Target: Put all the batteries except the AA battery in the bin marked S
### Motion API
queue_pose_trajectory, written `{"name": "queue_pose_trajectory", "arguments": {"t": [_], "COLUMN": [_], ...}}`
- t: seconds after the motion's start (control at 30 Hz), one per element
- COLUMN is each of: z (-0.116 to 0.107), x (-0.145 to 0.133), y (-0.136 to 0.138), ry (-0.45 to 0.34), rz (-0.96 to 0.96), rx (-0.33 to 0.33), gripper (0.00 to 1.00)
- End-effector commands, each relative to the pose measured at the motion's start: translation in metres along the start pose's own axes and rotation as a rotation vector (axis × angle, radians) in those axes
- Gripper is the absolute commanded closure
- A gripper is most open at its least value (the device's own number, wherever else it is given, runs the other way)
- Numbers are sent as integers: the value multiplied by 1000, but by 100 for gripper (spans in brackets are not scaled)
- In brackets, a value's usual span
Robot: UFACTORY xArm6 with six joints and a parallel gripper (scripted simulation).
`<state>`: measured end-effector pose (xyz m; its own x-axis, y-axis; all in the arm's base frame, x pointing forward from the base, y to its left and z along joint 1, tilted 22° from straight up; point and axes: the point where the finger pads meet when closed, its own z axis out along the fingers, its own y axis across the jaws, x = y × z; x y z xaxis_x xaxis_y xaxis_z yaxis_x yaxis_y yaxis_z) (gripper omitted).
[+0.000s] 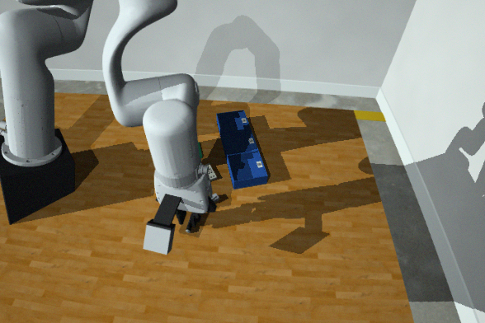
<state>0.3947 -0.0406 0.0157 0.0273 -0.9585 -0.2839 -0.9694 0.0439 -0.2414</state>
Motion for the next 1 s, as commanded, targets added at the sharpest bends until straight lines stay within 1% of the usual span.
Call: {"name": "queue_pose_trajectory", "arguments": {"t": [0.0, 0.1, 0.4, 0.83, 0.87, 0.97], "z": [4, 4, 16, 16, 16, 16], "x": [0, 0, 0, 0, 0, 0], "y": [-4, -4, -3, -2, -2, -2], "ry": [-2, -2, -2, -2, -2, -2], "rz": [-2, -2, -2, -2, -2, -2], "rx": [11, 11, 10, 10, 10, 10], "gripper": [77, 77, 77, 77, 100, 100]}}
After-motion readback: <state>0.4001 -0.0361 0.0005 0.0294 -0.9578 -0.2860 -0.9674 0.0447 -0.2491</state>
